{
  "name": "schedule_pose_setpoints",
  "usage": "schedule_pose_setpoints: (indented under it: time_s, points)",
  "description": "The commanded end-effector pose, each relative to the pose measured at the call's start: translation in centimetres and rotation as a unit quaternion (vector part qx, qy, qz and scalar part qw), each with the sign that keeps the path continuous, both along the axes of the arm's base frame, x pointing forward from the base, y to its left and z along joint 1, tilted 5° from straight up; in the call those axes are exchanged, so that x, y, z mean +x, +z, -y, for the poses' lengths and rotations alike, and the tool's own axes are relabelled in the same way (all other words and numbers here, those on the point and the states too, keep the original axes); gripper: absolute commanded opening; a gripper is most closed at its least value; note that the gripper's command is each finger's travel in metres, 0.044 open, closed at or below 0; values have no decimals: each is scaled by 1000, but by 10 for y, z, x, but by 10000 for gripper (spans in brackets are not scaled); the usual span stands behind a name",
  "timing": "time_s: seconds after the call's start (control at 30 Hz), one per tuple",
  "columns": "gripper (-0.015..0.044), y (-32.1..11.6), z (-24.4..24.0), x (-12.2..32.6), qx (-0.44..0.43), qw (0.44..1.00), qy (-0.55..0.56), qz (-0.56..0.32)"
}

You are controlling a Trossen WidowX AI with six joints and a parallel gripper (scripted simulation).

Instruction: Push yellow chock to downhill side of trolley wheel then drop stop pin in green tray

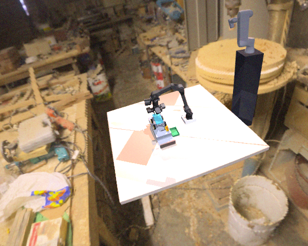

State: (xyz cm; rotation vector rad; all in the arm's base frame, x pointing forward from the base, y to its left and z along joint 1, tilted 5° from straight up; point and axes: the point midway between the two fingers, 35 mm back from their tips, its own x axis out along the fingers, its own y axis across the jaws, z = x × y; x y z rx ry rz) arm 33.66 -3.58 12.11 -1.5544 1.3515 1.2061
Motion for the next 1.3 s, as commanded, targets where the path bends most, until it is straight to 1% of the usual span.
schedule_pose_setpoints:
  time_s: [0.0,0.23,0.37,0.67,0.7,1.27]
  points:
    - [190,-8,3,-2,-3,1000,2,-5]
    - [190,-13,5,-4,-3,1000,2,-5]
    - [85,-10,3,-2,0,1000,0,-2]
    - [25,-10,3,-2,0,1000,0,-2]
    - [0,-10,3,-2,0,1000,0,-2]
    - [0,3,1,-4,-3,1000,2,-5]
